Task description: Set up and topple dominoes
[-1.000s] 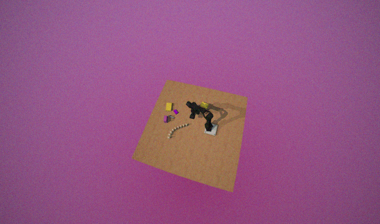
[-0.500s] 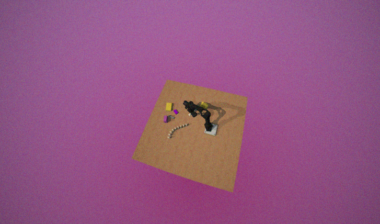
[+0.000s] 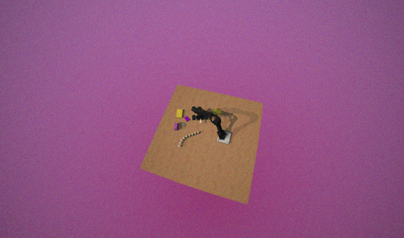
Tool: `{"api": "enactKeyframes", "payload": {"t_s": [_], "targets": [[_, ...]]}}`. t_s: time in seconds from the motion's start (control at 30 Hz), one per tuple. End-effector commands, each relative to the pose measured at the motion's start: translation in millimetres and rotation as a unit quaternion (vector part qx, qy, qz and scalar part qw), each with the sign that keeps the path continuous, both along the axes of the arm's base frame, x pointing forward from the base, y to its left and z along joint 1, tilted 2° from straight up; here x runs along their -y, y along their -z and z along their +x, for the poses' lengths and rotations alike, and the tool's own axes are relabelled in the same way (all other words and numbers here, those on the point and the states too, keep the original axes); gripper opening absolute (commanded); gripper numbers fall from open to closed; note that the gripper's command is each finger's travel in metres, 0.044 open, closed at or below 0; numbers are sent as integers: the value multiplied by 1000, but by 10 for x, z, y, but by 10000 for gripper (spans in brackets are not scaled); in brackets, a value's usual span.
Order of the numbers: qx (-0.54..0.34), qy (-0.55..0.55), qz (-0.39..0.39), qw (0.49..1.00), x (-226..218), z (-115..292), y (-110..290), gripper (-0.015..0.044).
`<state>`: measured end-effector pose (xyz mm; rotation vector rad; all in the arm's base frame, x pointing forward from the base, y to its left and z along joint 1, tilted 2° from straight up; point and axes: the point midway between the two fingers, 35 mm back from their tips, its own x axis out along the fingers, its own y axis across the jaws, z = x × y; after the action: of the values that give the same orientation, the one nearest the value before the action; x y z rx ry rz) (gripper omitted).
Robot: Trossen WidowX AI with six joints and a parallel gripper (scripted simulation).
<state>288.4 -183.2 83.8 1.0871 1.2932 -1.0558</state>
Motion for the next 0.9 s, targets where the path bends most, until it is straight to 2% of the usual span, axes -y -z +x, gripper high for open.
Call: {"api": "enactKeyframes", "payload": {"t_s": [0.0,0.3,0.87], "targets": [[6,-134,-5,991,29,146,-26,107],[8,-138,-11,990,37,165,-5,107],[59,-196,-165,965,194,592,406,107]]}}
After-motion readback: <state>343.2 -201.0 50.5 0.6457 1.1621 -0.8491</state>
